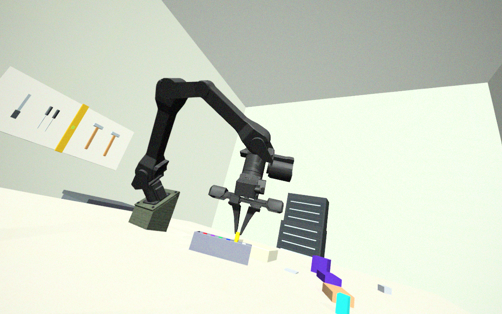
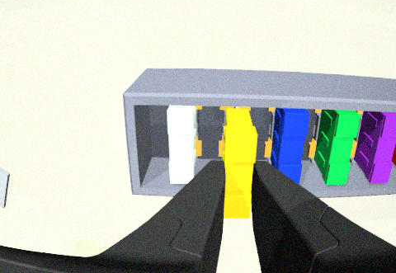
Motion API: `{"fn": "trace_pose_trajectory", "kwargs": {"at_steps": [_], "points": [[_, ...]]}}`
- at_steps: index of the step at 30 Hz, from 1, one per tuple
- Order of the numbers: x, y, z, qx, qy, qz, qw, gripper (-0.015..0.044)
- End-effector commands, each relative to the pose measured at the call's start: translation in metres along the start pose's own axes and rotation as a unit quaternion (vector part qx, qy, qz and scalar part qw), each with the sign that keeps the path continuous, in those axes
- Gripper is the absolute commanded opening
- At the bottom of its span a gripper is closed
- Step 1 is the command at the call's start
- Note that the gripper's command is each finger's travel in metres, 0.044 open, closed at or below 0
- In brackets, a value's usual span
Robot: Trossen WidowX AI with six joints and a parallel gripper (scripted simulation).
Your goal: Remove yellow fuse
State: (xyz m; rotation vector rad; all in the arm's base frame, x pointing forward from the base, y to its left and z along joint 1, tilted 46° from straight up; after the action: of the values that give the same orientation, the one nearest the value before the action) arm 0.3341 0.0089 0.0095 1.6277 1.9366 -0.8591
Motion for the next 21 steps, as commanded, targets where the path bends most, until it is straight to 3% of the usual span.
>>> {"fn": "trace_pose_trajectory", "kwargs": {"at_steps": [1,21], "points": [[0.0003,-0.0001,-0.0022,0.001,0.002,0.003,1.0,0.0],[0.0002,-0.0004,-0.012,0.001,0.002,0.002,1.0,0.0]]}}
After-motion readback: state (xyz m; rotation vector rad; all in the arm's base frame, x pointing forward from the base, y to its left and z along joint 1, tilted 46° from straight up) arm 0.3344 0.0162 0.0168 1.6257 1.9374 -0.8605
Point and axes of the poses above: the point midway between the two fingers, 35 mm back from their tips, its own z axis out along the fingers, its own y axis across the jaws, x = y × z, the point moved 3 cm from there along -z, back along the fingers, and after that the axes turned 13 degrees about z, right-handed, at the moved point
